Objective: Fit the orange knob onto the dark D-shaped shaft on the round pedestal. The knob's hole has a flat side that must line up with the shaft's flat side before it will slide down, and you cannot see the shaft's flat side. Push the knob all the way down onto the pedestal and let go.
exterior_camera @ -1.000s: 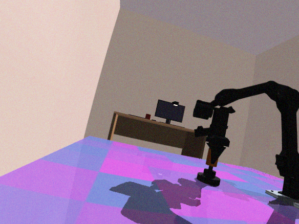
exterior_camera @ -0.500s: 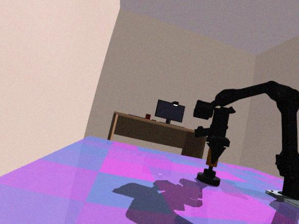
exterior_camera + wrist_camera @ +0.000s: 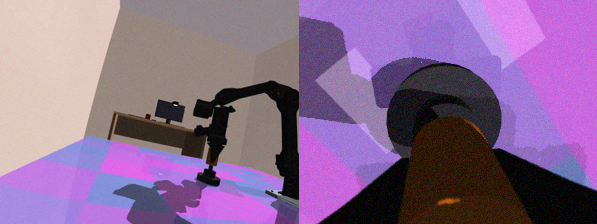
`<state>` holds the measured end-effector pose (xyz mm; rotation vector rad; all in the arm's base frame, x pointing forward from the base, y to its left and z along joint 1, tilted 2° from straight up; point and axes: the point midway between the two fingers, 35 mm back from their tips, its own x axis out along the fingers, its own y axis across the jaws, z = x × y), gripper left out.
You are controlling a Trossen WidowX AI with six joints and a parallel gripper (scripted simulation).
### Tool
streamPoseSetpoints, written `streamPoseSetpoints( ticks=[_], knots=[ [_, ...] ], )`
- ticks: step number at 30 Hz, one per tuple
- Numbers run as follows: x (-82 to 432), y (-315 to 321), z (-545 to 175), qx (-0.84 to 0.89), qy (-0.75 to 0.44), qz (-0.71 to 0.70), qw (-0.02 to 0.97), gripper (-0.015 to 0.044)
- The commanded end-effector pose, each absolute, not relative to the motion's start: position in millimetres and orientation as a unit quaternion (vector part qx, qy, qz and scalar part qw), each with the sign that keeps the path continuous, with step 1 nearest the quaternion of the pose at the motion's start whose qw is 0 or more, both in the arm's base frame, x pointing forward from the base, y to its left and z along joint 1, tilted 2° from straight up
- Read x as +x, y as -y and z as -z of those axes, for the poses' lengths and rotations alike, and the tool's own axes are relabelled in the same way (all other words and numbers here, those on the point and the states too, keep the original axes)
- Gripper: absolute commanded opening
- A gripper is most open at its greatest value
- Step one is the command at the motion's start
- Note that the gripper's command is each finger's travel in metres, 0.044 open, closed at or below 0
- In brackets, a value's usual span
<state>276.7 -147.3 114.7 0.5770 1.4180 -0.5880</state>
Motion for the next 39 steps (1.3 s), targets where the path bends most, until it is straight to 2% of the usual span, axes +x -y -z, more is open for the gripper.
streamPoseSetpoints(
  ticks=[1, 39],
  knots=[
    [277.0, 147.4, -113.3, 0.293, -0.617, 0.296, 0.667, 0.0],
    [277.0, 147.4, -115.1, 0.327, -0.601, 0.327, 0.651, 0.0]
  ],
)
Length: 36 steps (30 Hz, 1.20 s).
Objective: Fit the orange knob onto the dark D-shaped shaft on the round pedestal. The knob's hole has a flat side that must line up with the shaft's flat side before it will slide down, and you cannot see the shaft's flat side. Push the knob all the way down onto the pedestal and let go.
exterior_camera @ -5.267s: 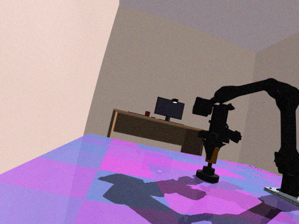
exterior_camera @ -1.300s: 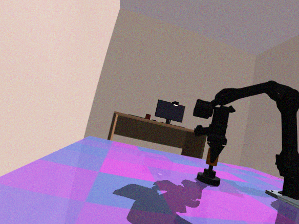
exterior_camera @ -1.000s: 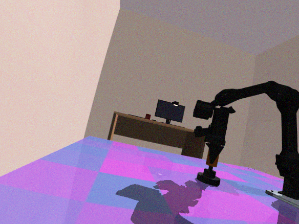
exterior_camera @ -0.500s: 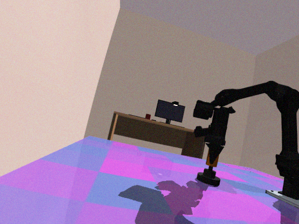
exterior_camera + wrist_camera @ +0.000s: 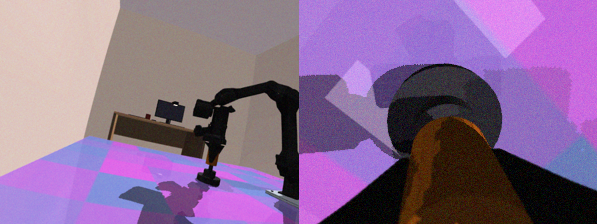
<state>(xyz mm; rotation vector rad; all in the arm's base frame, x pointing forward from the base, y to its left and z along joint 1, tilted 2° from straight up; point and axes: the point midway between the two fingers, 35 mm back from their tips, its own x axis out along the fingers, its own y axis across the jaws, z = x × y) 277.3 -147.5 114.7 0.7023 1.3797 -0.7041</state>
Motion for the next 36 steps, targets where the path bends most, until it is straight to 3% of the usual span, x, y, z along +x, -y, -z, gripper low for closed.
streamPoseSetpoints(
  ticks=[1, 36],
  knots=[
    [276.8, 147.3, -114.6, 0.339, -0.595, 0.339, 0.645, 0.0],
    [277.0, 147.4, -109.4, 0.366, -0.581, 0.363, 0.63, 0.0]
  ],
)
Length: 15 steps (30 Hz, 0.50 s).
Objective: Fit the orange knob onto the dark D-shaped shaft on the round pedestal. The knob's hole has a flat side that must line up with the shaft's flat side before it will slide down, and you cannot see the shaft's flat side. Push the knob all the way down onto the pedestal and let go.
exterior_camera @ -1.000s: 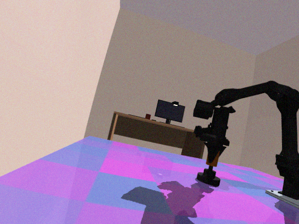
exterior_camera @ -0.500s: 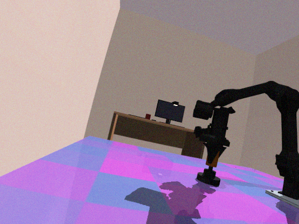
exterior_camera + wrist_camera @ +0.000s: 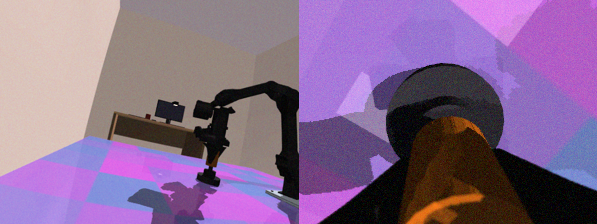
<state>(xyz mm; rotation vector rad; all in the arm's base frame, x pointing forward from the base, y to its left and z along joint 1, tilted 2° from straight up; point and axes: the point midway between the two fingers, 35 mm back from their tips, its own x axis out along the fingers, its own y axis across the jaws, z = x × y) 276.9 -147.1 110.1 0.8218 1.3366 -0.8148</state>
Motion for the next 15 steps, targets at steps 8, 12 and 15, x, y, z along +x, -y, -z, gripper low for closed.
streamPoseSetpoints(
  ticks=[8, 12, 15],
  knots=[
    [277.0, 147.4, -109.2, 0.379, -0.573, 0.375, 0.623, 0.0],
    [277.0, 147.4, -109.2, 0.379, -0.573, 0.375, 0.623, 0.0],
    [277.0, 147.4, -109.1, 0.371, -0.578, 0.368, 0.627, 0.0]
  ],
)
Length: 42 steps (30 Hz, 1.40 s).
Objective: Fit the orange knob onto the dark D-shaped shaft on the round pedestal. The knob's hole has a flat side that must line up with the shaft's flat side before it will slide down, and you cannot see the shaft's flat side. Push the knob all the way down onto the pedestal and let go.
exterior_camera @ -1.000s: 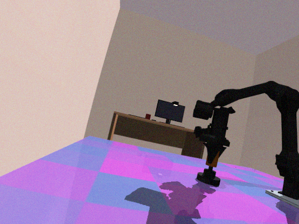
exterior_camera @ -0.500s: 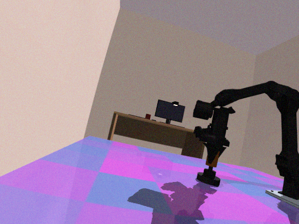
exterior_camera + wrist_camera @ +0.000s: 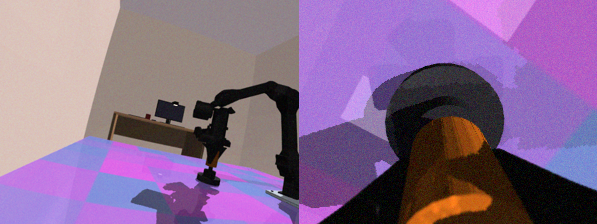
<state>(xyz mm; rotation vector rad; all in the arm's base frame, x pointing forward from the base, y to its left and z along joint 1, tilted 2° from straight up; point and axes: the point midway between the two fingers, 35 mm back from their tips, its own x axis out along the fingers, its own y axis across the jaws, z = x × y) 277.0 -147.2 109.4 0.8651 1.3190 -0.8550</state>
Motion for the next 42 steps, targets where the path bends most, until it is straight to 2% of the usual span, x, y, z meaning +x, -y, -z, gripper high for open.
streamPoseSetpoints(
  ticks=[1, 42],
  knots=[
    [277.0, 147.4, -109.1, 0.365, -0.581, 0.362, 0.631, 0.0],
    [276.0, 147.3, -112.3, 0.397, -0.562, 0.392, 0.611, 0.0]
  ],
)
